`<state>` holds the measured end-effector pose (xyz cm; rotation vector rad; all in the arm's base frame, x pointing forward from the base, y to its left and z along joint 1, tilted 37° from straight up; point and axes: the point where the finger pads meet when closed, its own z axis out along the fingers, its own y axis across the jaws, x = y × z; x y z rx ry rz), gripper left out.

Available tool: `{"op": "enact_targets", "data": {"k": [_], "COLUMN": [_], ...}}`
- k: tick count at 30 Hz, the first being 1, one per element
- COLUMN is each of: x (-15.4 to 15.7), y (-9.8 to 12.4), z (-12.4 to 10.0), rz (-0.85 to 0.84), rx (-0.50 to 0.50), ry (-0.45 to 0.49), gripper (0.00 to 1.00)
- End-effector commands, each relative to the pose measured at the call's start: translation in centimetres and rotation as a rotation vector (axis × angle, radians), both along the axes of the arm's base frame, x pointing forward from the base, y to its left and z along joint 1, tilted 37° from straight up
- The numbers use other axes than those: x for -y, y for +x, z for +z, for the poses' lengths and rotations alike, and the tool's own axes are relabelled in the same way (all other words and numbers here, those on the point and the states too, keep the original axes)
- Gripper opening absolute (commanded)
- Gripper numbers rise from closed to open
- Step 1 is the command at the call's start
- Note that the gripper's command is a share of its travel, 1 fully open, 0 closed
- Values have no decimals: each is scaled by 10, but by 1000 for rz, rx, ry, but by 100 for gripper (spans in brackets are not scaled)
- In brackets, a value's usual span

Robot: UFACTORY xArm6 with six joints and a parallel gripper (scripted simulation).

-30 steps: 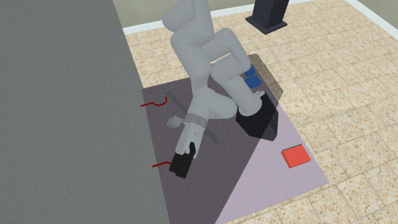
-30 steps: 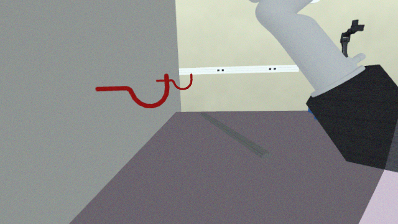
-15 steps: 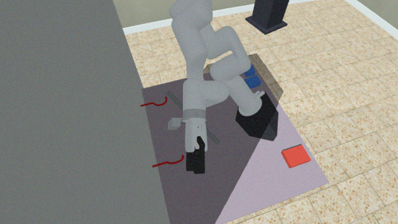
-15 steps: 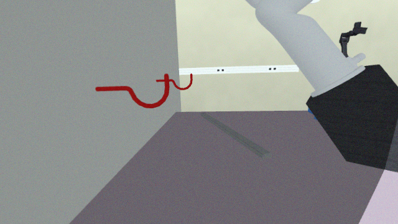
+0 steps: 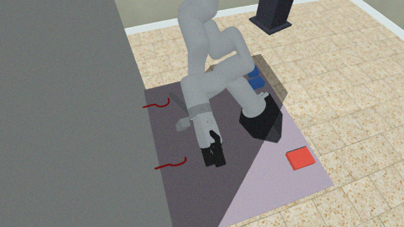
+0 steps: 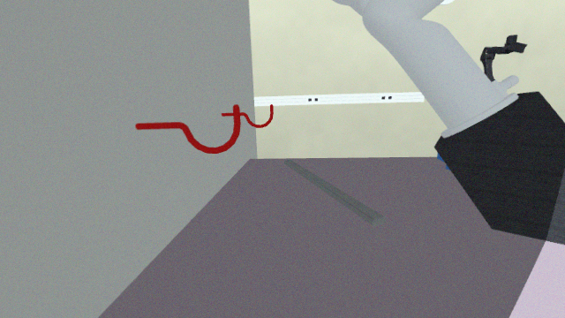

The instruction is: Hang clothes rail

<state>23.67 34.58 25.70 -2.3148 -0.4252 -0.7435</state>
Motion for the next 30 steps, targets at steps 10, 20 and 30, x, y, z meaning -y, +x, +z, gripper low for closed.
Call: {"op": "enact_targets", "data": {"k": [10, 20, 30], "x": [16, 35, 55], "y": [-42, -76, -101], "z": [-16, -32, -45], "rz": [99, 147, 190], "rx": [-129, -189, -243], "ry": [-119, -187, -261], "gripper": [100, 100, 100]}}
